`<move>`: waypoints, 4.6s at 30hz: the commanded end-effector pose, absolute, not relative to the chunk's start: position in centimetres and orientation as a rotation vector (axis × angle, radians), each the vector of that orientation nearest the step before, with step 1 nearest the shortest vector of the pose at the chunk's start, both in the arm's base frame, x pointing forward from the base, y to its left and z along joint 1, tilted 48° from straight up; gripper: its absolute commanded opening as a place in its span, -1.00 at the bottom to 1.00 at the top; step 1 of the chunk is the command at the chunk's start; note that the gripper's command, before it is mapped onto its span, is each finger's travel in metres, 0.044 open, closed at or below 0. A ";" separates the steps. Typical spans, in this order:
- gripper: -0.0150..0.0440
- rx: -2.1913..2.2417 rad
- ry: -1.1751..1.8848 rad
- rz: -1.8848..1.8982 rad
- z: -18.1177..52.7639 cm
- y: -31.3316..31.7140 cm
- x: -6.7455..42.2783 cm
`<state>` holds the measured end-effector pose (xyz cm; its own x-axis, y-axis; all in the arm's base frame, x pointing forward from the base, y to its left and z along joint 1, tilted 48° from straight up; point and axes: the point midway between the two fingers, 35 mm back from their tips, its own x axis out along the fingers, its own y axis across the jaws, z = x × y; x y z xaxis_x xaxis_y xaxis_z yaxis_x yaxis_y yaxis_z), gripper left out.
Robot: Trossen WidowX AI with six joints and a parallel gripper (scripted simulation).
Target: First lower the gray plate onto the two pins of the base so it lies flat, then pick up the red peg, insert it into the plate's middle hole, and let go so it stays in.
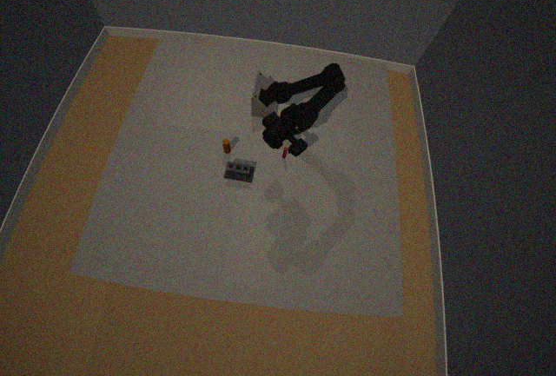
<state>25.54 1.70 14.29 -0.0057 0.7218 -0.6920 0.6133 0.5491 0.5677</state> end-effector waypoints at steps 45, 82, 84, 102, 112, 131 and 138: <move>1.00 1.415 1.774 -0.186 10.0 9.0 23.2; -0.47 1.419 1.776 -0.181 8.5 10.8 23.1; -0.49 1.419 1.776 -0.181 8.5 10.8 23.1; -0.49 1.410 1.769 -0.196 11.1 7.3 23.7; -0.49 1.410 1.771 -0.196 13.1 4.9 23.8; -0.49 1.413 1.773 -0.200 11.0 2.8 26.9; -0.49 1.412 1.772 -0.200 10.0 1.7 28.3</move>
<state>27.51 2.31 10.34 -0.0191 0.7344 -0.6784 0.8687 0.3481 0.3524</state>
